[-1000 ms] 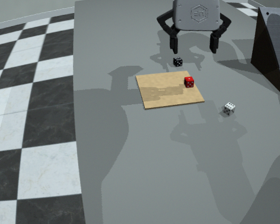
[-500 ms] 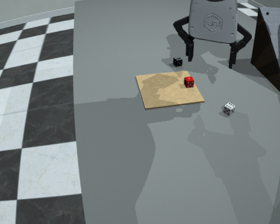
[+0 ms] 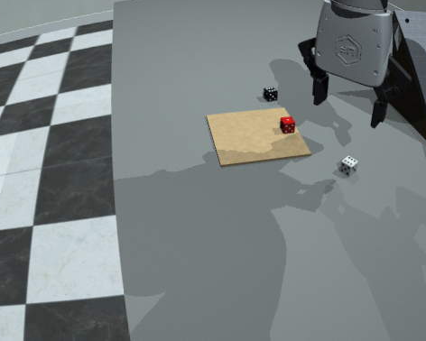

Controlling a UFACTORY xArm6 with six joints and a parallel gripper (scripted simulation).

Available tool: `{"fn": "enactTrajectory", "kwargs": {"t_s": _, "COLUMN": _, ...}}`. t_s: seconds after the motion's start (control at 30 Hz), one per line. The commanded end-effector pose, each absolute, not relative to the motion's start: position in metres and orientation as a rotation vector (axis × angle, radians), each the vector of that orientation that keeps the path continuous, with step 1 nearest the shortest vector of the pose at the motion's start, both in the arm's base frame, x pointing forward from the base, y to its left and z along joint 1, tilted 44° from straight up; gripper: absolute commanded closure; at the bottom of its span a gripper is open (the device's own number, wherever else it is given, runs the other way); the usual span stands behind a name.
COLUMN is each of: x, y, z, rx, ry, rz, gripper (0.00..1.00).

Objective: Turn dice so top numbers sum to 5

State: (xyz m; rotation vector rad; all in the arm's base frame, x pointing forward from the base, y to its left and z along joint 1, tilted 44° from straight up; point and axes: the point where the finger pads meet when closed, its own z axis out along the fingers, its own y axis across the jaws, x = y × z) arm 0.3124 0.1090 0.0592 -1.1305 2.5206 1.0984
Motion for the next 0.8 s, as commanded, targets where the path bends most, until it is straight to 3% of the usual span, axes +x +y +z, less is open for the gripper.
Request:
{"fn": "enactTrajectory", "kwargs": {"t_s": 0.0, "x": 0.3015, "y": 0.1177, "z": 0.067, "rx": -0.973, "ry": 2.64, "rz": 1.111, "gripper": 0.0}}
{"fn": "enactTrajectory", "kwargs": {"t_s": 0.13, "x": 0.2987, "y": 0.1197, "z": 0.0682, "rx": -0.938, "ry": 2.662, "rz": 1.117, "gripper": 0.0}}
{"fn": "enactTrajectory", "kwargs": {"t_s": 0.17, "x": 0.2987, "y": 0.1197, "z": 0.0682, "rx": -0.938, "ry": 2.662, "rz": 1.117, "gripper": 0.64}}
{"fn": "enactTrajectory", "kwargs": {"t_s": 0.77, "x": 0.2987, "y": 0.1197, "z": 0.0682, "rx": -0.938, "ry": 2.662, "rz": 1.117, "gripper": 0.64}}
